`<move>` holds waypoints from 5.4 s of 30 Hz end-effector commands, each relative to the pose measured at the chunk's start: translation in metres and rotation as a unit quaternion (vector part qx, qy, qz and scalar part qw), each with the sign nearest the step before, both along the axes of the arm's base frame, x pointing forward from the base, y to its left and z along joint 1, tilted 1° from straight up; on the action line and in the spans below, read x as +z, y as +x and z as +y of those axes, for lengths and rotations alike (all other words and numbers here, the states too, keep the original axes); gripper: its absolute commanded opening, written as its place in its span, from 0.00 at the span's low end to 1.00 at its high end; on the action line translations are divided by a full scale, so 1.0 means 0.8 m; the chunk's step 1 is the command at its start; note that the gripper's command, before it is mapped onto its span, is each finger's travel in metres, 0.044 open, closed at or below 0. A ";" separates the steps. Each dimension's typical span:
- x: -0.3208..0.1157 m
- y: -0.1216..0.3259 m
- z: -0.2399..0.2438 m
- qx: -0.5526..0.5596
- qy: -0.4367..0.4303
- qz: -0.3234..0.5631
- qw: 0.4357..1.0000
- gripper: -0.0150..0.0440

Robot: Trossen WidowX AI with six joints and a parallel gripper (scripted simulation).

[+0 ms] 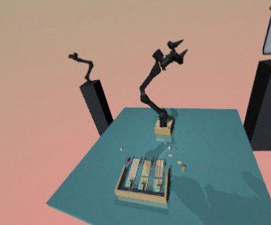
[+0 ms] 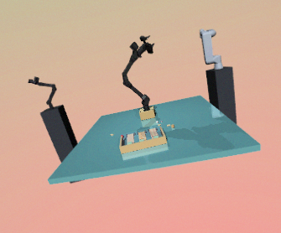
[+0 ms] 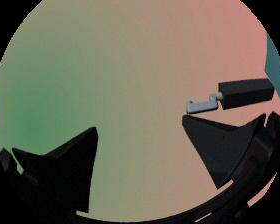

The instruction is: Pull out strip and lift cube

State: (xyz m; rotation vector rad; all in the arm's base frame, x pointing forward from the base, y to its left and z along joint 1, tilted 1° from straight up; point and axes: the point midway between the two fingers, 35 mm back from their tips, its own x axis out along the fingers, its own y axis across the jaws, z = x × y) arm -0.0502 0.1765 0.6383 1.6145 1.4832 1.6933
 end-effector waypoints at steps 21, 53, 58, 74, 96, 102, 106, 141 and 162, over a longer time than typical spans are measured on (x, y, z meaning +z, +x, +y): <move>-0.257 0.335 0.074 -0.522 -0.297 -0.335 0.726 0.93; -0.615 0.444 -0.332 -0.455 -0.775 -0.344 0.273 0.93; -0.615 0.444 -0.332 -0.455 -0.775 -0.344 0.273 0.93; -0.660 0.504 -0.415 -0.259 -0.851 -0.282 0.360 0.35; -0.748 0.517 -0.495 -0.051 -0.838 -0.226 0.493 0.25; -0.760 0.518 -0.496 -0.051 -0.838 -0.226 0.493 0.25; -0.769 0.519 -0.496 -0.051 -0.838 -0.226 0.493 0.25; -0.833 0.519 -0.497 -0.051 -0.838 -0.226 0.494 0.25; -0.834 0.520 -0.497 -0.051 -0.838 -0.226 0.494 0.25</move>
